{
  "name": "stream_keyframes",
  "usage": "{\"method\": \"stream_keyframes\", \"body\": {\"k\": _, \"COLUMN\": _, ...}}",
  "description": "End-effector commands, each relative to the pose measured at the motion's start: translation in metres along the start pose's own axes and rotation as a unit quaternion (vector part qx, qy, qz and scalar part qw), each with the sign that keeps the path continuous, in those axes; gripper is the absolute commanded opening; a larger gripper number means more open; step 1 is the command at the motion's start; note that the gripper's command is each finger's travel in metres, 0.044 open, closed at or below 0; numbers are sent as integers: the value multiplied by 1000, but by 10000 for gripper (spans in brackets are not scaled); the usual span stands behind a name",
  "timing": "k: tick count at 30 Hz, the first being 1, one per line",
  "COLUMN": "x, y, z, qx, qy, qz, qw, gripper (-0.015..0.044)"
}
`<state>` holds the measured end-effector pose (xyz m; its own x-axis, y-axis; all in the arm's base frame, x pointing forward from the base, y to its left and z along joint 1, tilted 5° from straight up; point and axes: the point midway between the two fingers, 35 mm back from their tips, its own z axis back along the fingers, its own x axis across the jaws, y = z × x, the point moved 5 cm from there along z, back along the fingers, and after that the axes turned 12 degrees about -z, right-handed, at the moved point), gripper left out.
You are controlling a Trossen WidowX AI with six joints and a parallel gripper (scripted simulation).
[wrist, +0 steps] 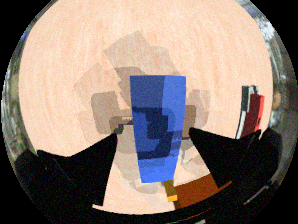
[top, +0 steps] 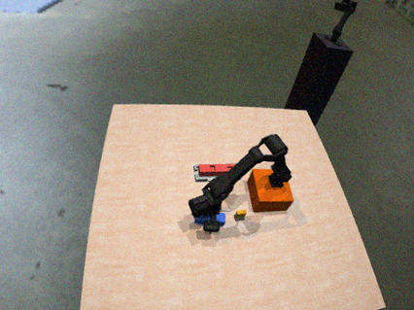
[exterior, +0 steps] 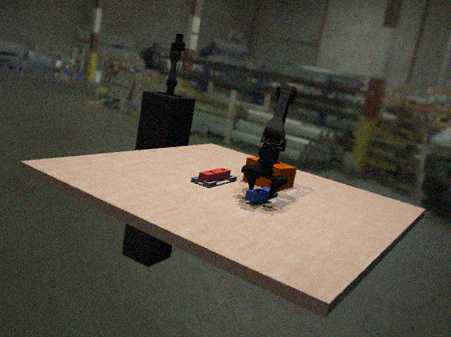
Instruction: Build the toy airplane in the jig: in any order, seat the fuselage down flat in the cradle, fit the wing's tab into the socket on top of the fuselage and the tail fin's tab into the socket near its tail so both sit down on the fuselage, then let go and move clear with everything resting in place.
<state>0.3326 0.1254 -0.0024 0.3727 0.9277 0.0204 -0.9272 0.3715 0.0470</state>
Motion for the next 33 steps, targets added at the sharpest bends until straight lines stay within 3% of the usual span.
{"method": "stream_keyframes", "body": {"k": 1, "x": -2, "y": 2, "z": -6, "qx": 6, "qy": 3, "qz": -2, "qw": 1000, "gripper": 387}}
{"method": "stream_keyframes", "body": {"k": 9, "x": -2, "y": 2, "z": -6, "qx": 6, "qy": 3, "qz": -2, "qw": 1000, "gripper": 177}}
{"method": "stream_keyframes", "body": {"k": 16, "x": -2, "y": 2, "z": -6, "qx": 6, "qy": 3, "qz": -2, "qw": 1000, "gripper": 131}}
{"method": "stream_keyframes", "body": {"k": 21, "x": 0, "y": 1, "z": 1, "qx": 6, "qy": 3, "qz": -2, "qw": 1000, "gripper": 0}}
{"method": "stream_keyframes", "body": {"k": 33, "x": 3, "y": -3, "z": 37, "qx": 6, "qy": 3, "qz": -2, "qw": 1000, "gripper": 0}}
